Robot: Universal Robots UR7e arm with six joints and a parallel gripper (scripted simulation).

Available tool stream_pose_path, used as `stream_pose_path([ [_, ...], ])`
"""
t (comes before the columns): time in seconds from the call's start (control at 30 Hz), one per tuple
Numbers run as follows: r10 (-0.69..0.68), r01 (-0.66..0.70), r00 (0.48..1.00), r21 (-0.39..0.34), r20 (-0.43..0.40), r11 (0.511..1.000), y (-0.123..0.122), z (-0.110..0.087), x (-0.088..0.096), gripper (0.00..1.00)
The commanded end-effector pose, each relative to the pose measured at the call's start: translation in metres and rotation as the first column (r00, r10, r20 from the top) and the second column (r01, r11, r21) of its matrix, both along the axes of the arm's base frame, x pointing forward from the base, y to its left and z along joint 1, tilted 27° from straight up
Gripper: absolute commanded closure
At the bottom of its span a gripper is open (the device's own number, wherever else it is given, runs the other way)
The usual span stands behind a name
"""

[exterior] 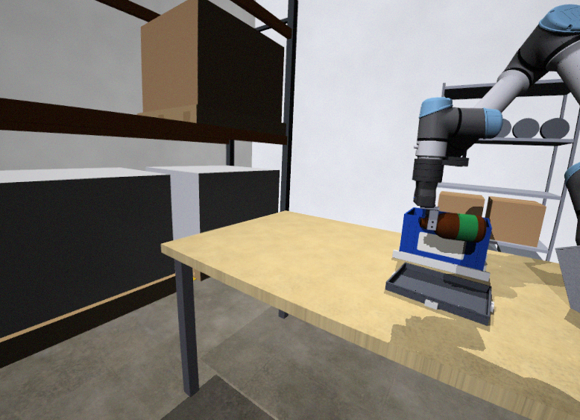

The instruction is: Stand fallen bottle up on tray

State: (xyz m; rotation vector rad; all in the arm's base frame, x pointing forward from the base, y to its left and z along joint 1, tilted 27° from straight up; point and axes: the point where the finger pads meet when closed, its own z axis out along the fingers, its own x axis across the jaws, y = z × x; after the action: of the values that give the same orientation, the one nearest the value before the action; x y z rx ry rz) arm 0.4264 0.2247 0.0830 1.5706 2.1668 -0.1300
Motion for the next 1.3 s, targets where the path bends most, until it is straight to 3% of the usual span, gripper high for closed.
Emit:
stream_pose_path([
  [0.0, 0.000, 0.000, 1.000, 0.001, 0.001, 1.000, 0.0003, 0.0005, 0.0002, 1.00],
  [0.6, -0.013, 0.013, 1.000, 0.005, 0.006, 1.000, 0.0003, 0.0005, 0.0002, 1.00],
  [1.27, -0.220, 0.214, 0.973, 0.085, 0.075, 0.973, 0.0003, 0.0005, 0.0002, 1.00],
])
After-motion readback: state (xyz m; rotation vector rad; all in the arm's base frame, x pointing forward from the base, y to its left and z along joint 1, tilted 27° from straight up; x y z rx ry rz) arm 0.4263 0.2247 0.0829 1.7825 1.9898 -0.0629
